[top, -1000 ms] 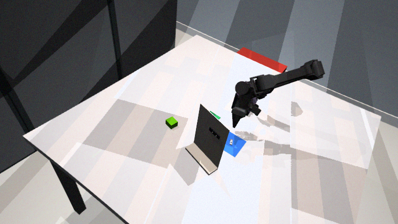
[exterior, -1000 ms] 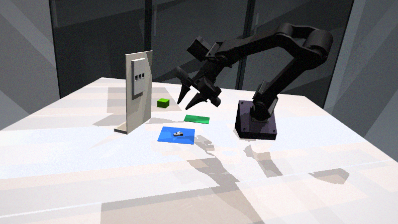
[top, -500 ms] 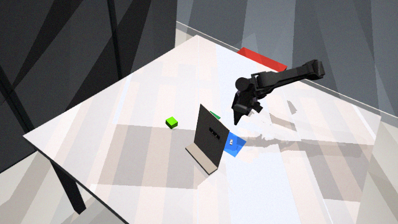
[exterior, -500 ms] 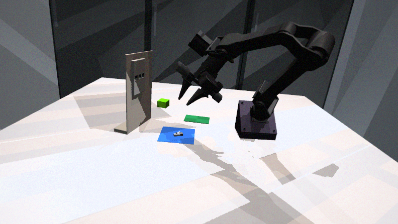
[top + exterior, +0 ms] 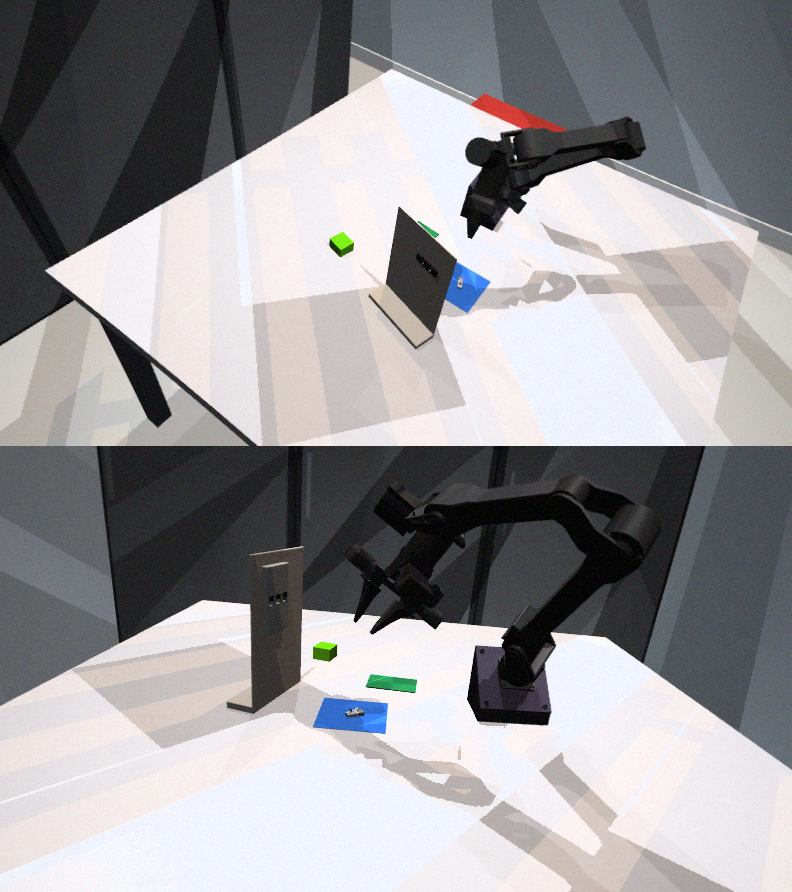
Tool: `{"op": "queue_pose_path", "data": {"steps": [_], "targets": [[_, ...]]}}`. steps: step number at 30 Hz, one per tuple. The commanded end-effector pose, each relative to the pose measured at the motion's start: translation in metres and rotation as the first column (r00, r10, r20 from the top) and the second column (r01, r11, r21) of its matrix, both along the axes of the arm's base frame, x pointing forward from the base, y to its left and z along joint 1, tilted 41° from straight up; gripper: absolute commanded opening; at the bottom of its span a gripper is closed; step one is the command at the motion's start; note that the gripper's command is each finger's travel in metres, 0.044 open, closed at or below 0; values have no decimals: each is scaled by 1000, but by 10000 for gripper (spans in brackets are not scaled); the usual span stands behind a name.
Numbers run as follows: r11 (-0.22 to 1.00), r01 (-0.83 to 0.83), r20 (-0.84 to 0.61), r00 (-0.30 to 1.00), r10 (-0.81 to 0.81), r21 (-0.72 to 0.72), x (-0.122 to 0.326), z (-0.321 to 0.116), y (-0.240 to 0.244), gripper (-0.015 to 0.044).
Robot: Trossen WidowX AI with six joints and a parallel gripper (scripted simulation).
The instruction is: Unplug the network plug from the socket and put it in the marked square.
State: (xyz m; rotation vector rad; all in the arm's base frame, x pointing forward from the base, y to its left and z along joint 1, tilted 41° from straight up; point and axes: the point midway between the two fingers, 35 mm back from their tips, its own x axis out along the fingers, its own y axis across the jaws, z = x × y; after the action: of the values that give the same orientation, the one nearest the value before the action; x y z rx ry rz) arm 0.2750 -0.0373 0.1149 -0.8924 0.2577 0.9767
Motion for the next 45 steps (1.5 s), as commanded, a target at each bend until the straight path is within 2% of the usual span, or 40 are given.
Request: {"op": "queue_pose_path", "data": {"steps": [1, 23, 34, 45], "targets": [[1000, -4, -2, 1000, 4, 4, 0, 9, -8, 156], [1000, -7, 7, 1000, 7, 13, -7, 56, -42, 156], [1000, -7, 7, 1000, 7, 13, -7, 56, -42, 440], [1000, -7, 7, 1000, 7, 13, -7, 56, -42, 440]]}}
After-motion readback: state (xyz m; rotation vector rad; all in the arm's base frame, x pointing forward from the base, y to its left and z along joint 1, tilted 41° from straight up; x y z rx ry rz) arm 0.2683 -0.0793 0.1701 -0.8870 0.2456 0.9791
